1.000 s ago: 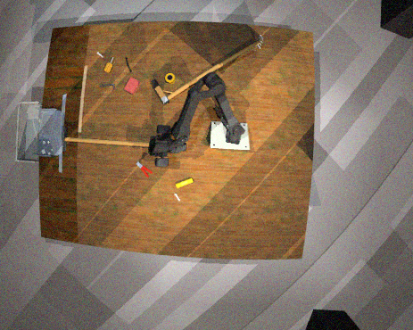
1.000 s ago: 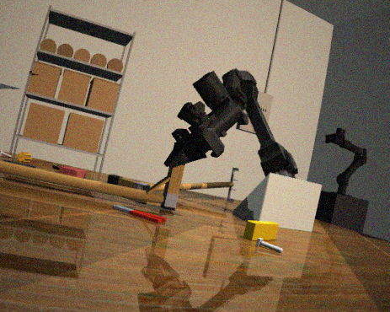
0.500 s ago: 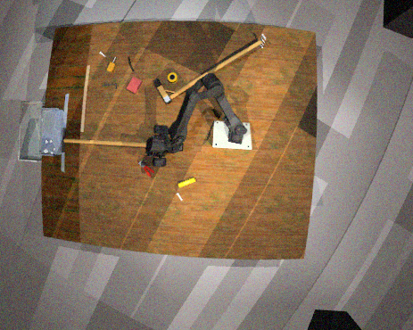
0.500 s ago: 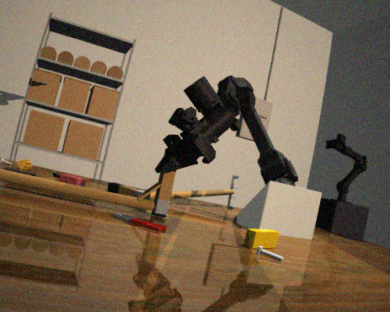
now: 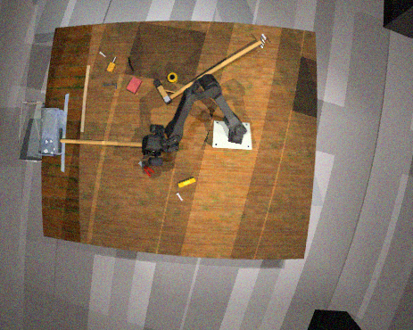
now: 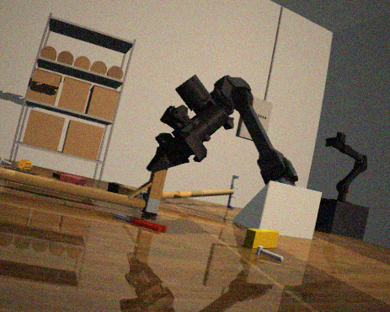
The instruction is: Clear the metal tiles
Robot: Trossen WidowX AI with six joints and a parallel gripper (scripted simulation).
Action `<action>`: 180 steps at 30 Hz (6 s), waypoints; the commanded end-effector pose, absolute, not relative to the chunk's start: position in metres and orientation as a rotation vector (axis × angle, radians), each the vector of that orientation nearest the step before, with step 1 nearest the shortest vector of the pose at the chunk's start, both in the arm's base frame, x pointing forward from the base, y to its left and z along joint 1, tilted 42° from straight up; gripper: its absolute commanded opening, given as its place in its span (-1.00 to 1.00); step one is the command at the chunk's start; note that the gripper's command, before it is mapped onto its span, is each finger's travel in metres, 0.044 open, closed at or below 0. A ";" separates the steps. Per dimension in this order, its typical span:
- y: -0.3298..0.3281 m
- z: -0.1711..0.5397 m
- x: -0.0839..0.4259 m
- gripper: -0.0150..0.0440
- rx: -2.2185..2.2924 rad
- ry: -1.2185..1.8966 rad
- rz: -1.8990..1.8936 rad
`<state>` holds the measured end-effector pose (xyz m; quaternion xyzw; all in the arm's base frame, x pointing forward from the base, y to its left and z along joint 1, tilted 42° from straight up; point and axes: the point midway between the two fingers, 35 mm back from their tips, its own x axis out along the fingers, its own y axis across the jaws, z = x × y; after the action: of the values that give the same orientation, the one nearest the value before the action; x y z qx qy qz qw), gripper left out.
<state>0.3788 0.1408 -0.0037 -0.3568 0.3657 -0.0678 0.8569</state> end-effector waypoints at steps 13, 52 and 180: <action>0.153 -0.006 0.406 -0.49 -0.749 0.764 -0.134; 0.168 -0.004 0.462 -0.49 -0.747 0.761 -0.134; 0.172 -0.004 0.422 -0.49 -0.743 0.763 -0.132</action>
<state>0.4273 0.1688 -0.0077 -0.3560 0.3681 -0.0656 0.8564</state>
